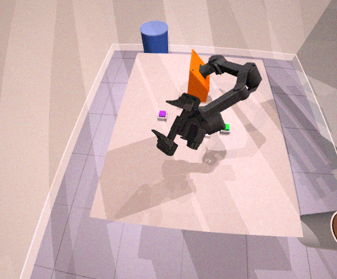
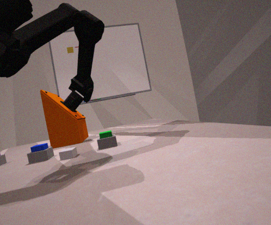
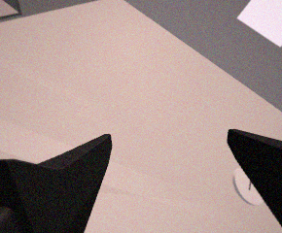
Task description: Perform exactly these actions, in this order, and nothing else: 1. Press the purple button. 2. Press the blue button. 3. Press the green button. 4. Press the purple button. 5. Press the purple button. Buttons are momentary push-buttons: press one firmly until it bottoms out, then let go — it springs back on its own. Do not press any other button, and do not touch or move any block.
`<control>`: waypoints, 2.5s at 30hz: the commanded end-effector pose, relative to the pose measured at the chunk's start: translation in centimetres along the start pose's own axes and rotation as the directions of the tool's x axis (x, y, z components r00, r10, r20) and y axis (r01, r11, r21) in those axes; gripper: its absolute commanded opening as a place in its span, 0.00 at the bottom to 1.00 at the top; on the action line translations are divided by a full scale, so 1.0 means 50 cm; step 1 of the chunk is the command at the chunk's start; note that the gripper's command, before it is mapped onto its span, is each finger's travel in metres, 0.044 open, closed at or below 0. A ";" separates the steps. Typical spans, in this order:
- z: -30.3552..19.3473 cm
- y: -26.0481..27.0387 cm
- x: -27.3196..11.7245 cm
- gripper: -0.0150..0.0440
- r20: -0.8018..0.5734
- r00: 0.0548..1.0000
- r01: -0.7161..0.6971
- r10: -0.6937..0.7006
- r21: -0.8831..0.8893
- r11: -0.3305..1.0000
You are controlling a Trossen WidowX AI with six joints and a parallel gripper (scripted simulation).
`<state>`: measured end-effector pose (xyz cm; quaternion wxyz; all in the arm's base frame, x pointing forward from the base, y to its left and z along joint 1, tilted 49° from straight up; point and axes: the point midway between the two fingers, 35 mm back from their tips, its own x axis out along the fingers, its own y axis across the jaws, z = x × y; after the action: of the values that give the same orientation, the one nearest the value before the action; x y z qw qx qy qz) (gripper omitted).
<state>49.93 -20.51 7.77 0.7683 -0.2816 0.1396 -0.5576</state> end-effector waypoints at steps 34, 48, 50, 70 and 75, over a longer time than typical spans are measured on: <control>-0.565 0.079 -0.101 0.93 -0.744 0.099 -0.991 0.661 -0.136 -0.005; -0.608 -0.060 -0.302 0.93 -0.602 -0.556 -0.827 0.572 0.467 -0.312; -0.598 -0.082 -0.326 0.93 -0.539 -0.632 -0.765 0.557 0.549 -0.337; -0.560 -0.131 -0.379 0.89 -0.350 -0.776 -0.581 0.525 0.722 -0.376; -0.600 -0.070 -0.471 0.67 -0.348 -0.777 -0.579 0.525 0.723 -0.378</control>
<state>24.04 -10.47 -14.56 0.6562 0.2383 0.6381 0.3248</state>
